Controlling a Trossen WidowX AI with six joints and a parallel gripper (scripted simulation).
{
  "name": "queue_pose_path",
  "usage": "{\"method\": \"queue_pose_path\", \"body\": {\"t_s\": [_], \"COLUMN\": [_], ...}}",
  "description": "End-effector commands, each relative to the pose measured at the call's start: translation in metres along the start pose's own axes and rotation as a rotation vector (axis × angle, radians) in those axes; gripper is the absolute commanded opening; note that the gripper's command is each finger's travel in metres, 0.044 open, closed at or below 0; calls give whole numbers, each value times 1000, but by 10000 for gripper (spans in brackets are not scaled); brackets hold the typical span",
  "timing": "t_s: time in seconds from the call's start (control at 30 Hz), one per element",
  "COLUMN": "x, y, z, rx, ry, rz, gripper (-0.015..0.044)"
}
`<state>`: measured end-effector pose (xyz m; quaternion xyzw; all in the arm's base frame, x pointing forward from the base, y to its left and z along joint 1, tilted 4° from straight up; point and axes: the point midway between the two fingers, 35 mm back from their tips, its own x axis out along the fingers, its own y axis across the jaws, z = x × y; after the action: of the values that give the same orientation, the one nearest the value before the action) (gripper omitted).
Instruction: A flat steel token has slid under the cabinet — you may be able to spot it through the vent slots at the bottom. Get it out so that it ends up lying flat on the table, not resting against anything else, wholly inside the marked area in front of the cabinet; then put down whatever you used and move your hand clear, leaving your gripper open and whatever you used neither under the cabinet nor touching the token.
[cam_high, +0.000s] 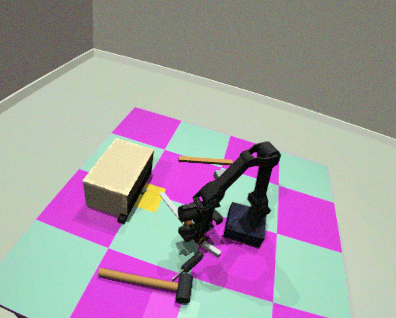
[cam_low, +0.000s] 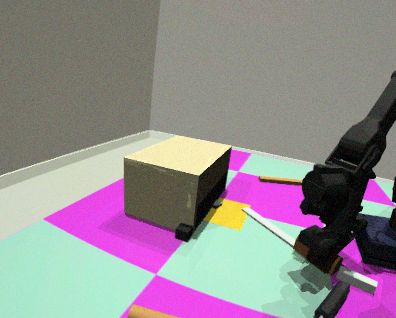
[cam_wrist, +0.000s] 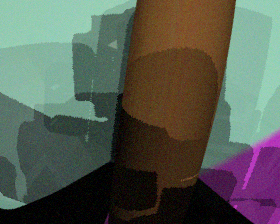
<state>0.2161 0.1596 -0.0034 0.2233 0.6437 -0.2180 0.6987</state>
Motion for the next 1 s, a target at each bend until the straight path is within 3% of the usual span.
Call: {"method": "queue_pose_path", "body": {"t_s": [0.0,0.97], "x": [-2,-3], "y": [8,35], "z": [-2,-12], "rx": [4,13], "ry": [-2,-1], "rz": [9,11], "gripper": [0,0]}}
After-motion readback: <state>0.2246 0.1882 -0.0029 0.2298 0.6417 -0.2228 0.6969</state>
